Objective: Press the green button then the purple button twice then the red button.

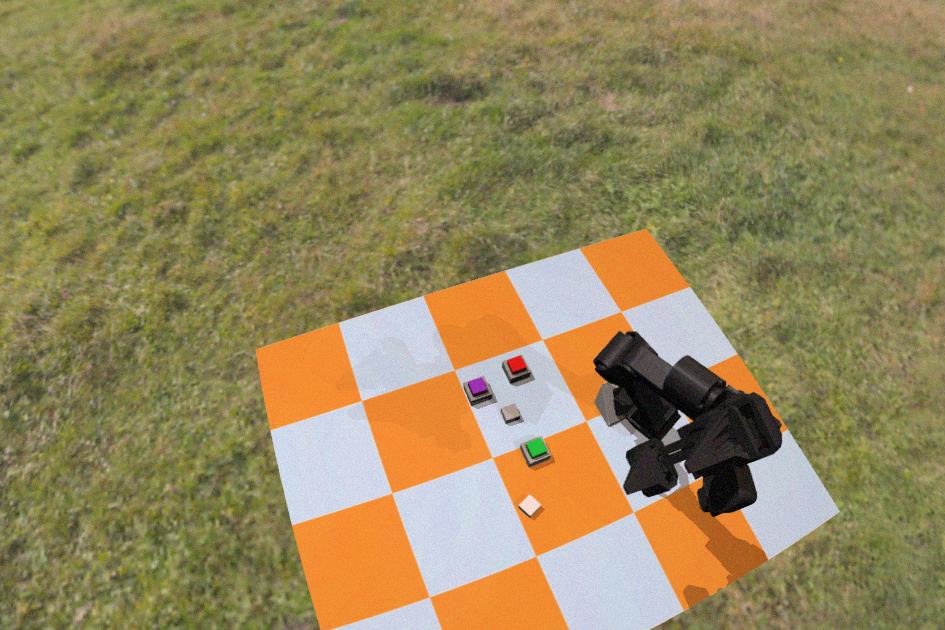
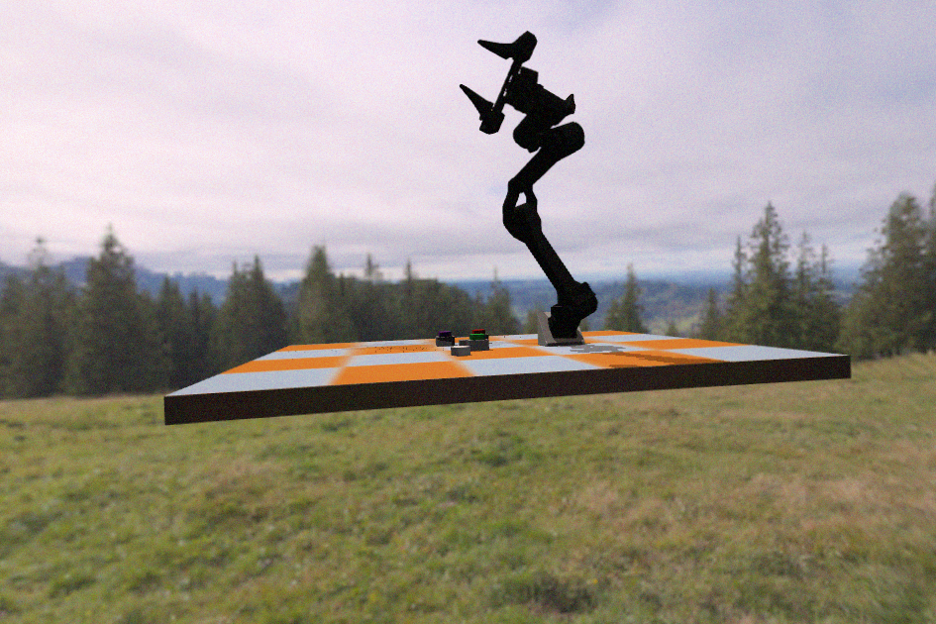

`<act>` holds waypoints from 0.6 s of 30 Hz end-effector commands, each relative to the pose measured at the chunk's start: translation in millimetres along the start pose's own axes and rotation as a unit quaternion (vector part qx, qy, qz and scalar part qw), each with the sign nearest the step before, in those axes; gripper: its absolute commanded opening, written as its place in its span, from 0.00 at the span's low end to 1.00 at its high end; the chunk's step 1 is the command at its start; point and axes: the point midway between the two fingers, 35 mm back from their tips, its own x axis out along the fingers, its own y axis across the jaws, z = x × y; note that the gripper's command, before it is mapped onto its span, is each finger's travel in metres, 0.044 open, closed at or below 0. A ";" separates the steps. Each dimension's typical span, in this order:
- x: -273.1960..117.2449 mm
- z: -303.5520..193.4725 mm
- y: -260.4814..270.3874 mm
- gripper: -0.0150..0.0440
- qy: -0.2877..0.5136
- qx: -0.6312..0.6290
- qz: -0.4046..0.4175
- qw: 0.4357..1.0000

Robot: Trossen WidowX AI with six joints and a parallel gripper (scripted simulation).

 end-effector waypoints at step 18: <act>-126.7 177.7 -104.8 0.93 0.059 -0.631 -0.297 0.714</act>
